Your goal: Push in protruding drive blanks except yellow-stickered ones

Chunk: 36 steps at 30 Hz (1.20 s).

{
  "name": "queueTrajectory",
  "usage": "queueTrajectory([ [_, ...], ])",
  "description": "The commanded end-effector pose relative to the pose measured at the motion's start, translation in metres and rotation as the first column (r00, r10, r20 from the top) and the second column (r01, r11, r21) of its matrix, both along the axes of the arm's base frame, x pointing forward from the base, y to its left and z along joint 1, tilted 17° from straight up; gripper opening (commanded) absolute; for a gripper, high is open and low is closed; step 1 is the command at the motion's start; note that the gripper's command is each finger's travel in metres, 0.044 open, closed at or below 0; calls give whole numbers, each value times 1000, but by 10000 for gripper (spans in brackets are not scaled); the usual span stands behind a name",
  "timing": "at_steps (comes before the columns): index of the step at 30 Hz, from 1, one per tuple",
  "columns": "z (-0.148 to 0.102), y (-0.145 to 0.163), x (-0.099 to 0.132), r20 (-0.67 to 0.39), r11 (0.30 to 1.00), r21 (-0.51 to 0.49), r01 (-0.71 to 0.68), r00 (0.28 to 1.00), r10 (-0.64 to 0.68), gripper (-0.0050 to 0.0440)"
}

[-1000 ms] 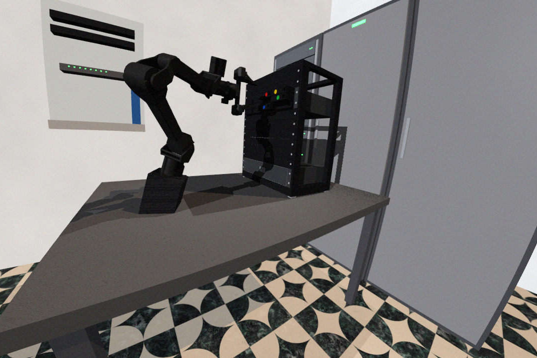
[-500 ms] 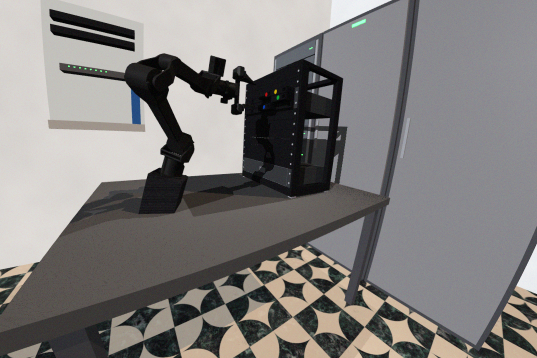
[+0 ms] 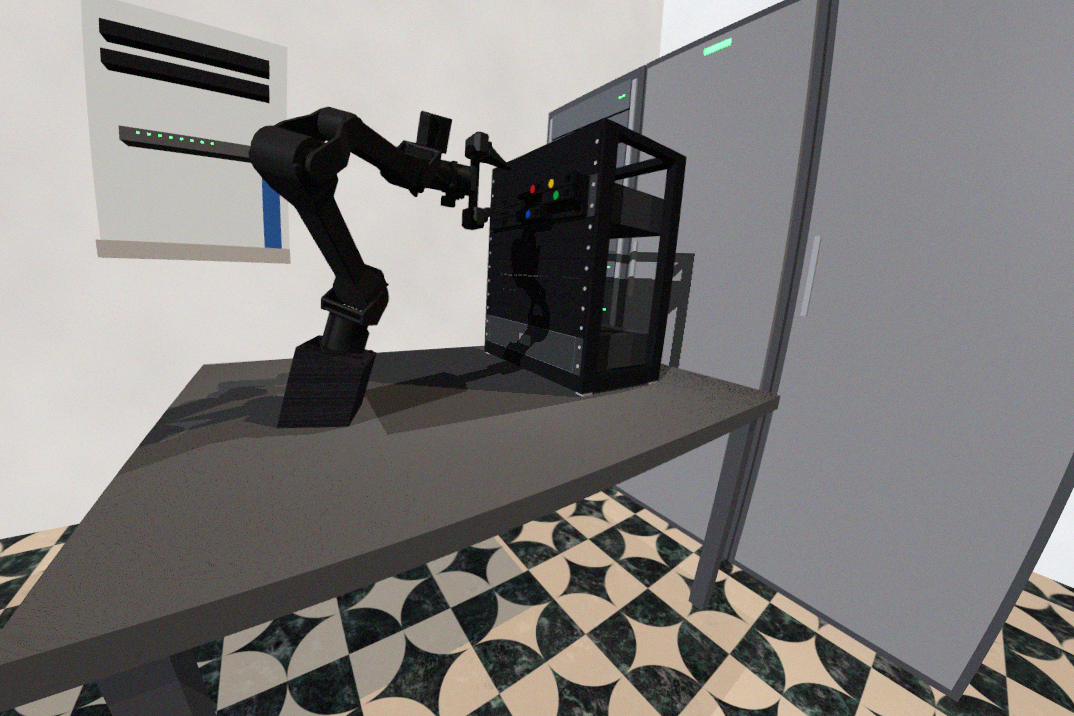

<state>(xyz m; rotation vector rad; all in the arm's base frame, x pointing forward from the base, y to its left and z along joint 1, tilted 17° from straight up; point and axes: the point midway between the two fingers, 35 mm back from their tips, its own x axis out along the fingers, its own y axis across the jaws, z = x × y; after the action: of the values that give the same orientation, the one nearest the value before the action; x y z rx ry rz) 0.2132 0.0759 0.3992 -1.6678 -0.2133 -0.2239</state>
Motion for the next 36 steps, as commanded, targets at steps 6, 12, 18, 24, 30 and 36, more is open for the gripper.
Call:
queueTrajectory([
  [6, 4, -2, -1, 7, 1000, 6, 5, 1000, -5, 440],
  [12, 4, -1, -1, 7, 1000, 6, 6, 1000, -6, 440],
  [18, 11, 11, 12, 7, 1000, 6, 6, 1000, -6, 440],
  [24, 17, 23, 24, 7, 1000, 6, 6, 1000, -6, 440],
  [30, 22, 31, 33, 7, 1000, 6, 6, 1000, -6, 440],
  [36, 22, 31, 33, 7, 1000, 6, 6, 1000, -6, 440],
])
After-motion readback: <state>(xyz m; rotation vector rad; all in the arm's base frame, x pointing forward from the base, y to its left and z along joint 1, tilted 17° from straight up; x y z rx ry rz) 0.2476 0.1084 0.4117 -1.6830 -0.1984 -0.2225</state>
